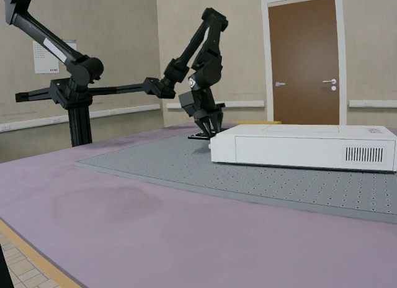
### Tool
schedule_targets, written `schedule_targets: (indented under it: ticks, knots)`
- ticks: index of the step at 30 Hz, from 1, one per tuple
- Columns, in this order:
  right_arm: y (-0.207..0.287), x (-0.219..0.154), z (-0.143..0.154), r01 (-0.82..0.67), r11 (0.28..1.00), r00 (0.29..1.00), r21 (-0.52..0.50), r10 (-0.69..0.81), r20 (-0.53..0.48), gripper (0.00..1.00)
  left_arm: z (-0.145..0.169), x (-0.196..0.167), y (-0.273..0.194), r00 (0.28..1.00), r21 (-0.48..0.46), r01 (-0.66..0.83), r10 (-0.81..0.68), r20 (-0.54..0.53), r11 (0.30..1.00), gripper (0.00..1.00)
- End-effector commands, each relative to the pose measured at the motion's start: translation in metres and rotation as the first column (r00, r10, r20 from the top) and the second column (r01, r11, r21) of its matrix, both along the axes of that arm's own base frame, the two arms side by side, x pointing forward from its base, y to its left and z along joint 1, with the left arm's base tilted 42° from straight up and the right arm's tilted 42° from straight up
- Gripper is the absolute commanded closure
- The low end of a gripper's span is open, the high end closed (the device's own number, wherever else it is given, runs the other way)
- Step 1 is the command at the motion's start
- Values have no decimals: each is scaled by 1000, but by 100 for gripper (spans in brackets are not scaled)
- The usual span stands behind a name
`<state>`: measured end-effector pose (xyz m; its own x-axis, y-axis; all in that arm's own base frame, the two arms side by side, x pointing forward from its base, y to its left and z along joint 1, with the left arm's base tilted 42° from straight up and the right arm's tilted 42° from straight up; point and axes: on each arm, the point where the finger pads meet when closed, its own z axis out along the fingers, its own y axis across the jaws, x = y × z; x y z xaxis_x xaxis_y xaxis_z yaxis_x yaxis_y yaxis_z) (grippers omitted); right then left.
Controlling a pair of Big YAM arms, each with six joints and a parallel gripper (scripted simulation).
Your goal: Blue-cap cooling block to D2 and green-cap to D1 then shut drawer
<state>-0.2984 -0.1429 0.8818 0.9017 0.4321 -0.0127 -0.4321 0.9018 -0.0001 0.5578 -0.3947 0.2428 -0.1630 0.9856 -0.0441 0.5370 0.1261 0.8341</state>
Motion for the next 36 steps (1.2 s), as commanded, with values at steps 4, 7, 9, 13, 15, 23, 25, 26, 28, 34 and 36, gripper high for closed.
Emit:
schedule_targets:
  ticks: [4, 7, 9, 13, 15, 23, 25, 26, 28, 34, 36]
  knots:
    - [-6, -10, 1, 1, 1000, 1000, 7, -1, 16, 100, 30, 4, -17, 1000, -20, 11, -11, 28, 1000, 72]
    - [-6, -10, 1, 1, 1000, 1000, 7, -1, 16, 100, 25, 15, -9, 1000, -11, -9, 9, 27, 1000, 72]
    - [-6, -10, 1, 1, 1000, 1000, 7, -1, 16, 100, 23, 21, -4, 1000, -9, -2, 2, 23, 1000, 72]
    - [-6, -10, 1, 1, 1000, 1000, 7, -1, 16, 100, 21, 23, -4, 1000, -9, -2, 2, 23, 1000, 72]
    - [-6, -10, 1, 1, 1000, 1000, 7, -1, 16, 100, 14, 20, 1, 1000, -2, -2, 2, 16, 1000, 72]
    - [-6, -10, 1, 1, 1000, 1000, 7, -1, 16, 100, -11, 13, -12, 1000, 3, 17, -17, 10, 1000, 72]
    - [-6, -10, 1, 1, 1000, 1000, 7, -1, 16, 100, -9, 20, -8, 1000, -3, 8, -8, 18, 1000, 72]
    - [-6, -10, 1, 1, 1000, 1000, 7, -1, 16, 100, -8, 23, -7, 1000, -7, 5, -5, 23, 1000, 72]
    - [-6, -10, 1, 1, 1000, 1000, 7, -1, 16, 100, -5, 30, -3, 1000, -10, -3, 3, 27, 1000, 72]
    - [-6, -10, 1, 1, 1000, 1000, 7, -1, 16, 100, -11, 35, 1, 1000, -6, -2, 2, 21, 1000, 72]
    - [-6, -10, 1, 1, 1000, 1000, 7, -1, 16, 100, -13, 32, -2, 1000, -4, 3, -3, 18, 1000, 72]
